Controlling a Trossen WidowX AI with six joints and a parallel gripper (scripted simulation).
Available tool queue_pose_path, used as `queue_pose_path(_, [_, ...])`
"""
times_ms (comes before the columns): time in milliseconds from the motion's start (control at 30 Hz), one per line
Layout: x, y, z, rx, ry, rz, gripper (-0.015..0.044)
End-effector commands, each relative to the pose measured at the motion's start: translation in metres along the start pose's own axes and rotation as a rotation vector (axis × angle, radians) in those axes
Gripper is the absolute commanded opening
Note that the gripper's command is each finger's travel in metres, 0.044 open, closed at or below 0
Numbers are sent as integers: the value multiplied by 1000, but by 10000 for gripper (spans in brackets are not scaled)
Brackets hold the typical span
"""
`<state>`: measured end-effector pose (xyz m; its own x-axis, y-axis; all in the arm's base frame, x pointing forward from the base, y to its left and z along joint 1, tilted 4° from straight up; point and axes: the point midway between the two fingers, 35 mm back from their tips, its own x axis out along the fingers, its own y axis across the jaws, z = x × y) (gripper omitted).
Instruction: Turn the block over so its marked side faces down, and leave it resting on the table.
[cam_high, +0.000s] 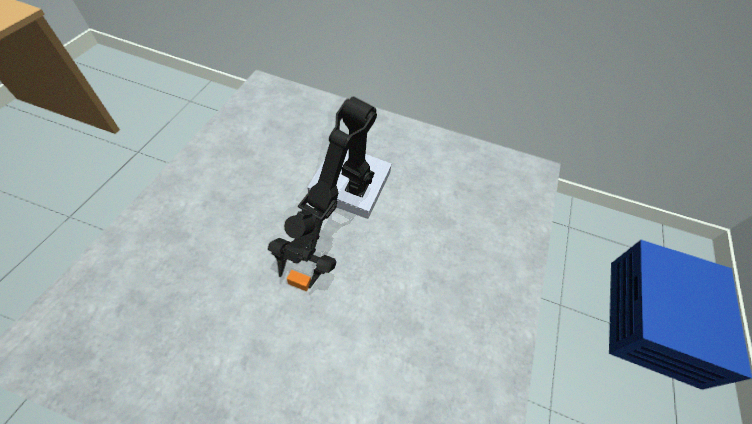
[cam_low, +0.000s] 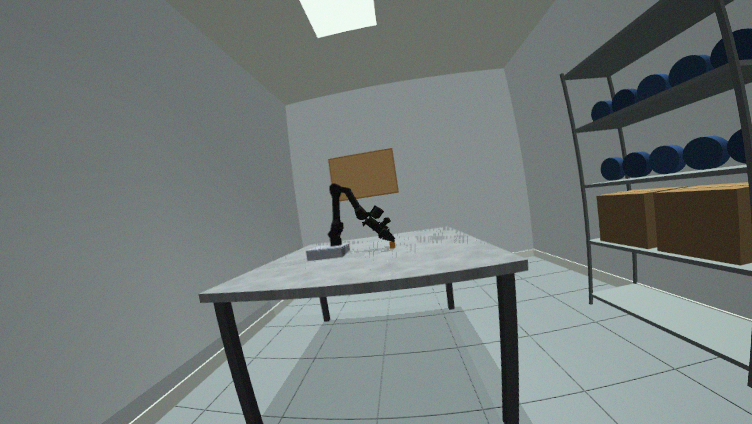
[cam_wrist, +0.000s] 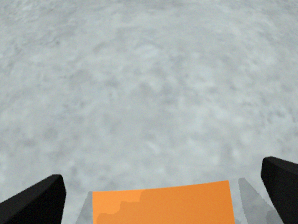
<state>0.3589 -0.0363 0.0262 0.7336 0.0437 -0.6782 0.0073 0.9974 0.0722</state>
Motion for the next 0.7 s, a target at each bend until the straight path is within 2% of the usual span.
queue_pose_path(0, [-59, 5, 10, -15, 229, -6, 440])
queue_pose_path(533, [-58, 4, 11, -14, 234, -6, 440])
queue_pose_path(667, [-53, 3, 22, -10, 340, -7, 440])
